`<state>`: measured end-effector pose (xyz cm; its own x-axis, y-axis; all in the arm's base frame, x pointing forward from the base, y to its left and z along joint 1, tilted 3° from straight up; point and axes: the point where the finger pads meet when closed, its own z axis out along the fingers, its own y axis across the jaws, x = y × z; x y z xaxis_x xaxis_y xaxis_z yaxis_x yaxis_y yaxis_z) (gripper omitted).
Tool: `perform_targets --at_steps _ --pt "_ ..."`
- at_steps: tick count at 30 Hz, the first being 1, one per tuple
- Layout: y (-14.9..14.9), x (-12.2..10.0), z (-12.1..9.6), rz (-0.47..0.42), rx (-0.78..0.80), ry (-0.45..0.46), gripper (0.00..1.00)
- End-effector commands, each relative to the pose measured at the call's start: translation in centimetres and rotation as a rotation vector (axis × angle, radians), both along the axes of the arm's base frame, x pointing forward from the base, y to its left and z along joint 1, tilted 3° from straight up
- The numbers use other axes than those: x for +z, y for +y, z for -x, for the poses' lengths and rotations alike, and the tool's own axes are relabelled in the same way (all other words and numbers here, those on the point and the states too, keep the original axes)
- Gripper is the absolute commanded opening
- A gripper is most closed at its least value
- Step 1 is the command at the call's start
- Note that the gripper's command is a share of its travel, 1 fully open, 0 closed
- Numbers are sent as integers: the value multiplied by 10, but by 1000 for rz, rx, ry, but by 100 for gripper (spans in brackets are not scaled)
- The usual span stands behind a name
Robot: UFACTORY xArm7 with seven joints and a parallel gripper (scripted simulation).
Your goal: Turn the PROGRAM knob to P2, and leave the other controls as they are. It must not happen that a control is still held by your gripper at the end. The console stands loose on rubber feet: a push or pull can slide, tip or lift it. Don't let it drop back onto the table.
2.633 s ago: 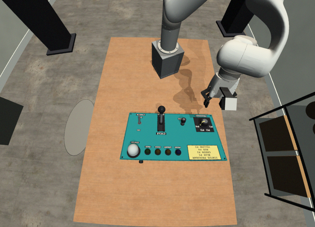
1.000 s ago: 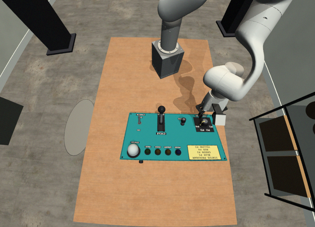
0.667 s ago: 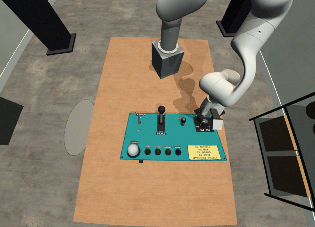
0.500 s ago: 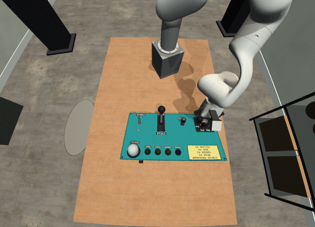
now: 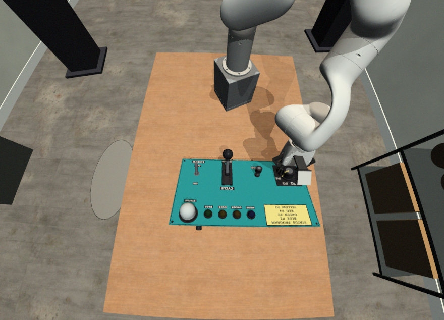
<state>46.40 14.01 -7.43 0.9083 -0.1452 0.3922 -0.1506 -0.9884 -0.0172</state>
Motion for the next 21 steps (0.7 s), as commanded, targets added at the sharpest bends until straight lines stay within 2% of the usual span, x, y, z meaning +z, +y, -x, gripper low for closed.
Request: perform_targets --at_steps 1,21 --pt "0 1 -1 -2 0 -4 76" --pt "0 -2 -4 -2 0 -4 76"
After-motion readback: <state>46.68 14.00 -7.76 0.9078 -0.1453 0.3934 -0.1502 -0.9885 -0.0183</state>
